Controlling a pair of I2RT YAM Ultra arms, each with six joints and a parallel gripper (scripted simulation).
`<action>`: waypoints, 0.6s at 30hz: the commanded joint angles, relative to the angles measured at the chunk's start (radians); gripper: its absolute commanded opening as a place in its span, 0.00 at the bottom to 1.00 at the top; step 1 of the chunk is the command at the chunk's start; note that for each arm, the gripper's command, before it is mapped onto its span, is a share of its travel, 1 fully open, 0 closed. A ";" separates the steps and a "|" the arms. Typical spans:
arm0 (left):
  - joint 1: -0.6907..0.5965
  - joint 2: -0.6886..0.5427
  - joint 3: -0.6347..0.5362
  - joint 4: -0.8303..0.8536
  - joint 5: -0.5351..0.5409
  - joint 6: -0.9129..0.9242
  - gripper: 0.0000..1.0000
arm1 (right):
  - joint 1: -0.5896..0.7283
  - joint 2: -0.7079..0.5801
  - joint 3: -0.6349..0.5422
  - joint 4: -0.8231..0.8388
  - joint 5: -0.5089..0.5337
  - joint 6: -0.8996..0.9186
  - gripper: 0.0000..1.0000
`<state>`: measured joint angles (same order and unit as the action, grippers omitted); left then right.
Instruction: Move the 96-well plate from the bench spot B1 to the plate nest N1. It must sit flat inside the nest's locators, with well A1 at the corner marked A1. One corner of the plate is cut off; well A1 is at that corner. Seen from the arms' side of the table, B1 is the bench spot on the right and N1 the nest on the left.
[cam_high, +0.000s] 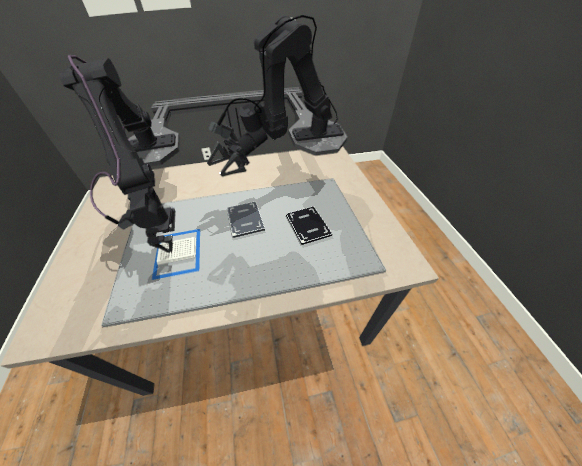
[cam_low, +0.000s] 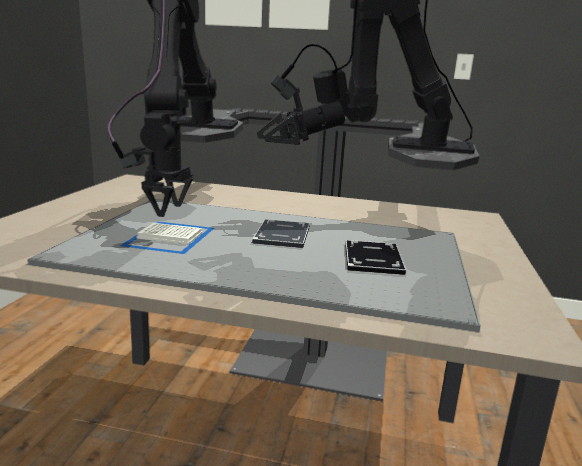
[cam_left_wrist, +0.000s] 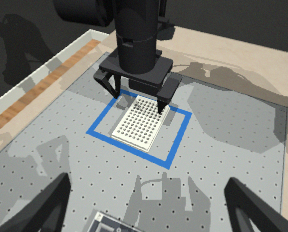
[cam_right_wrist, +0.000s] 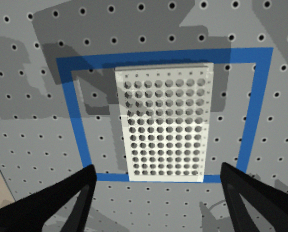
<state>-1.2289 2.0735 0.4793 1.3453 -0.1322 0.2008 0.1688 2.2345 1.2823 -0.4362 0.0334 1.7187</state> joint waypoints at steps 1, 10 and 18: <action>0.001 -0.014 -0.013 0.010 0.011 -0.010 1.00 | -0.004 0.013 -0.030 0.024 0.007 0.009 1.00; 0.001 -0.014 -0.013 0.010 0.011 -0.010 1.00 | -0.011 0.031 -0.054 0.066 0.007 0.006 1.00; 0.001 -0.014 -0.013 0.010 0.011 -0.010 1.00 | -0.012 0.070 -0.036 0.099 0.007 0.004 1.00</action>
<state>-1.2289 2.0735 0.4793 1.3453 -0.1322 0.2008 0.1654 2.2856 1.2484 -0.3580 0.0334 1.7199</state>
